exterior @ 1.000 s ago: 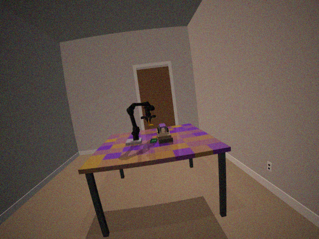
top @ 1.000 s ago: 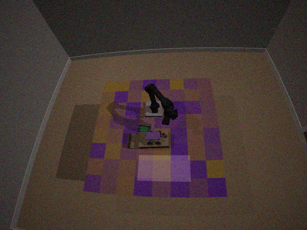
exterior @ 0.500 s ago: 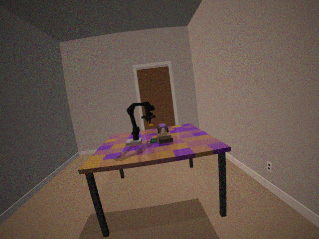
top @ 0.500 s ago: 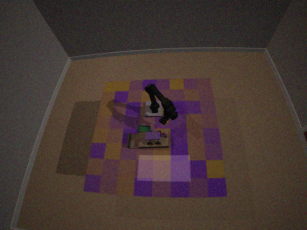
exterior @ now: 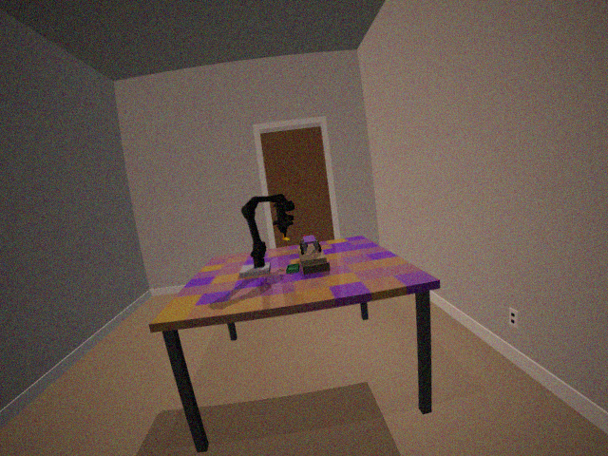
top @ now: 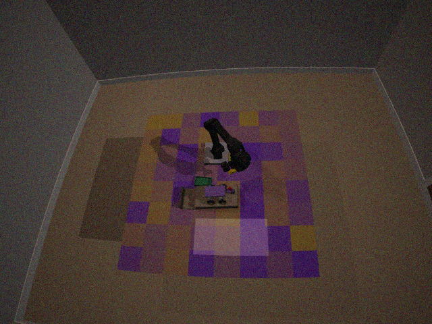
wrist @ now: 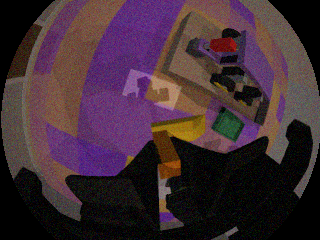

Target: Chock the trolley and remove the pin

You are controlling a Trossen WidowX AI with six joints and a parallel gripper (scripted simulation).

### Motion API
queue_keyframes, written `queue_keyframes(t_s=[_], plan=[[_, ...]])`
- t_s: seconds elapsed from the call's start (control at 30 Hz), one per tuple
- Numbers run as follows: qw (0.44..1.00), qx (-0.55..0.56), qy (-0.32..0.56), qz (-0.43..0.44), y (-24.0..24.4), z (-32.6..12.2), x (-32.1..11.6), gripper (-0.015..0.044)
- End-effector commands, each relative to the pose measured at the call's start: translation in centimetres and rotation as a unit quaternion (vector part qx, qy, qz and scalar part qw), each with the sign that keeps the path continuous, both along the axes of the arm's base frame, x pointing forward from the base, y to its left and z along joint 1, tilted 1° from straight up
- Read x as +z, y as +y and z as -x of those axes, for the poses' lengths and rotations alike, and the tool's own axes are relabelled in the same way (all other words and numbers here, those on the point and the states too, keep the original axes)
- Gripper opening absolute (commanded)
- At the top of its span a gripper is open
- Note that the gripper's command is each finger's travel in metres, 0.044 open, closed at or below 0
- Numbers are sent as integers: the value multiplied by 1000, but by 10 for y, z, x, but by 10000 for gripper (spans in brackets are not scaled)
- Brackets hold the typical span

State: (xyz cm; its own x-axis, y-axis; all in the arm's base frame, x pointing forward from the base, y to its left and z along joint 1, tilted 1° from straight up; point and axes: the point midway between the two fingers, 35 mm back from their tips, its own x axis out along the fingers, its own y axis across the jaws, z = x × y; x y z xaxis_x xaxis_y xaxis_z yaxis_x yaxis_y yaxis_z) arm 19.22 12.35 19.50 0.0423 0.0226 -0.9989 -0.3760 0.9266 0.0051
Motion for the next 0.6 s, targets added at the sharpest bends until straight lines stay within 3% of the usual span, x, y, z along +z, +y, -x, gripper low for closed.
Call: queue_keyframes(t_s=[0.0,0.57], plan=[[998,-66,3,-2,0,0,0,0],[952,-306,8,-12,0,0,0,0]])
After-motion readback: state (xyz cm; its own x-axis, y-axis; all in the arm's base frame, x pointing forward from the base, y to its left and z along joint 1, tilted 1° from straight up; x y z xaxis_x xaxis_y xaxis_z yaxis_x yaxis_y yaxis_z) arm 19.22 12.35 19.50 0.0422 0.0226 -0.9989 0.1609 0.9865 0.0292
